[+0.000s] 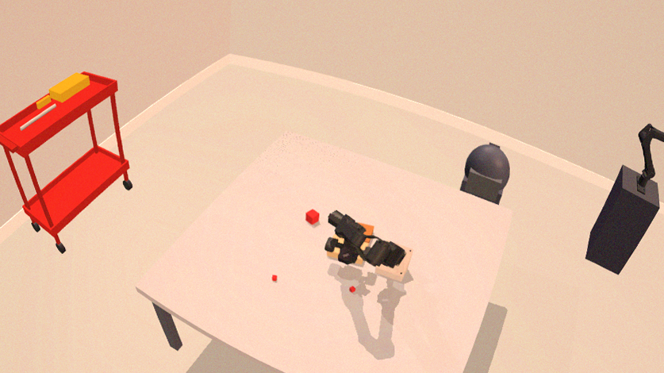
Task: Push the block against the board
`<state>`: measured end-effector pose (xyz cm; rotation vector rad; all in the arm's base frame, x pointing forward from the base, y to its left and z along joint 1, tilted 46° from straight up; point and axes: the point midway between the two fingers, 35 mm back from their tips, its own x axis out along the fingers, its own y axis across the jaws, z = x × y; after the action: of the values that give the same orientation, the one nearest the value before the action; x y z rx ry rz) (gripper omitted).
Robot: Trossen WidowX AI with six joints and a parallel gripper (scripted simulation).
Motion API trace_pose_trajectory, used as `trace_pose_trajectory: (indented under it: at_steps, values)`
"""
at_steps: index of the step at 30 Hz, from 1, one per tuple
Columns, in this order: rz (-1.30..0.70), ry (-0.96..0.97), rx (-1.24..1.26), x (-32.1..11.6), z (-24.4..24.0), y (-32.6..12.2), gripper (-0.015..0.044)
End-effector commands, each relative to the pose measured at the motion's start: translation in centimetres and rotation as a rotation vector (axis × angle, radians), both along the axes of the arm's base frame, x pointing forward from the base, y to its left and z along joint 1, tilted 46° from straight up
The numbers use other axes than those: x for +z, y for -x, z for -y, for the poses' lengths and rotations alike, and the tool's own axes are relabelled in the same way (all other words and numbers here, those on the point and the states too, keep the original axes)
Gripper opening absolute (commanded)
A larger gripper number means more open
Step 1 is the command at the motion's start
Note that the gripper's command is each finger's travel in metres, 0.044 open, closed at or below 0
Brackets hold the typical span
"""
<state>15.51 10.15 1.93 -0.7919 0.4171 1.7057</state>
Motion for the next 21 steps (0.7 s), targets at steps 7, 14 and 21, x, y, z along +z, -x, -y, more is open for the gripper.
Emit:
trace_pose_trajectory:
  at_steps: [7,14,21]
  values:
    - [-0.005,0.005,0.002,-0.7,0.5,-0.3,0.0]
    - [-0.005,0.006,0.001,-1.0,0.9,-0.5,0.0]
    - [-0.005,0.008,0.001,-1.4,1.2,-0.7,0.0]
